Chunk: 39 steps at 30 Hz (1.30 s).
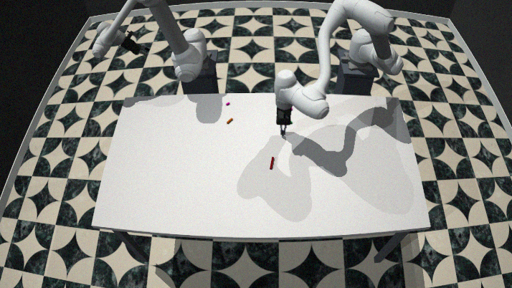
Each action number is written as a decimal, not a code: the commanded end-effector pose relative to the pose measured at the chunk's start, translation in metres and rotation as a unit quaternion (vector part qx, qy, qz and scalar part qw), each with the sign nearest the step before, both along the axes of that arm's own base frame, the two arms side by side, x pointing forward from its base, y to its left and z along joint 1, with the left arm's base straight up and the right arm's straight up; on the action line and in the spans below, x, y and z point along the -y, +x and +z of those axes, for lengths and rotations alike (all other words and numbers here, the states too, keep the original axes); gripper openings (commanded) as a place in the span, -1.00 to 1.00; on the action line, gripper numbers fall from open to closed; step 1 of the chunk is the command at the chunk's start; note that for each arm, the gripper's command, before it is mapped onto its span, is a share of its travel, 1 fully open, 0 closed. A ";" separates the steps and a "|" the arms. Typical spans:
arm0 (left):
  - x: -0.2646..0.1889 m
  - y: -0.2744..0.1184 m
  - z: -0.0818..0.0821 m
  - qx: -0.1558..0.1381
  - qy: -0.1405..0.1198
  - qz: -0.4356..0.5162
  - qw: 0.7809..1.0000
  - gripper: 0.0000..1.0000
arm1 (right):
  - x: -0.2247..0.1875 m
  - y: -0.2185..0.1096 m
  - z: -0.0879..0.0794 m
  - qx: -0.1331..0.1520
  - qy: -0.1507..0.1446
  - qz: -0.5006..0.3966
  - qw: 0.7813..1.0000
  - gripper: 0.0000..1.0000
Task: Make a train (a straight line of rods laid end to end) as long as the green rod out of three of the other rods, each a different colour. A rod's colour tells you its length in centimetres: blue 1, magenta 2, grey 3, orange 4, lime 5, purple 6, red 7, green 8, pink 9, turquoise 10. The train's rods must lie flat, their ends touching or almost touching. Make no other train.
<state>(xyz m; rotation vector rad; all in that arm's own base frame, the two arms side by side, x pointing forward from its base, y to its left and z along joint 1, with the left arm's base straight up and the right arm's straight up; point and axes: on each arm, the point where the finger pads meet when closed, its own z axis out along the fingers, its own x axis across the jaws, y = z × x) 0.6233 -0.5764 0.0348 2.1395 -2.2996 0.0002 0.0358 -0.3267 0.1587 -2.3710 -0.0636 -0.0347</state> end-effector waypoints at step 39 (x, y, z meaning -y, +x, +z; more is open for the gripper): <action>-0.003 0.000 -0.014 0.000 0.001 0.001 1.000 -0.52 | -0.003 -0.003 0.000 -0.003 0.008 0.001 1.000 1.00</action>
